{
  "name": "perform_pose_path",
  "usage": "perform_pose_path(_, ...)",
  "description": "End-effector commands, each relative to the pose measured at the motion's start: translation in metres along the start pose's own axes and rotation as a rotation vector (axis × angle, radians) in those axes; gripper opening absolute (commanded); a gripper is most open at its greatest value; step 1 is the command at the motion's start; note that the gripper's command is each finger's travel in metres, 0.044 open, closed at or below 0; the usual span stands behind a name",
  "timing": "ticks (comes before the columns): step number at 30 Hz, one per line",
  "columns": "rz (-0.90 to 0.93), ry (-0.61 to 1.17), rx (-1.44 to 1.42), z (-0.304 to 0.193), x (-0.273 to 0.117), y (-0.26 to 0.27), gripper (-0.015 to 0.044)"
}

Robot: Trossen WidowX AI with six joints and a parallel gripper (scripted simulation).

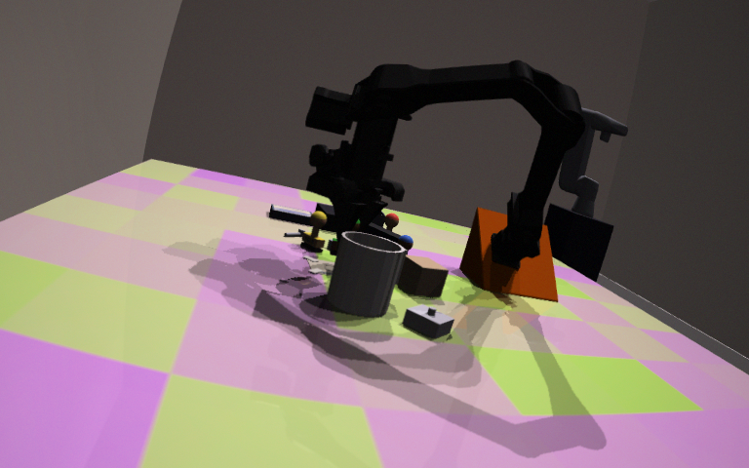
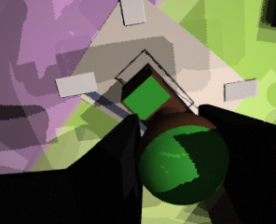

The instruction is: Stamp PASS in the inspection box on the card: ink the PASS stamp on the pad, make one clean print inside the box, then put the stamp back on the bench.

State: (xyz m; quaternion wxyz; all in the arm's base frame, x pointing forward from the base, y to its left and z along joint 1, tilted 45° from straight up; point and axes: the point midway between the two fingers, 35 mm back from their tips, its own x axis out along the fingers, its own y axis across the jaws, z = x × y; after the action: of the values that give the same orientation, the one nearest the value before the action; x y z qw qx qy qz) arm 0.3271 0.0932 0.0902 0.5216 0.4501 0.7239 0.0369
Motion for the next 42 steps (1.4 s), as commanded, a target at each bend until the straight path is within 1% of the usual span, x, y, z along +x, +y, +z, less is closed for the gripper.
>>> perform_pose_path(1,-0.003,-0.002,-0.004,0.0,-0.007,0.0,0.0)
perform_pose_path(26,-0.003,-0.002,-0.004,0.001,-0.045,-0.002,0.0)
perform_pose_path(33,-0.011,-0.013,-0.002,0.038,-0.047,-0.029,0.0)
perform_pose_path(42,-0.016,-0.018,-0.002,0.085,-0.048,-0.075,0.0)
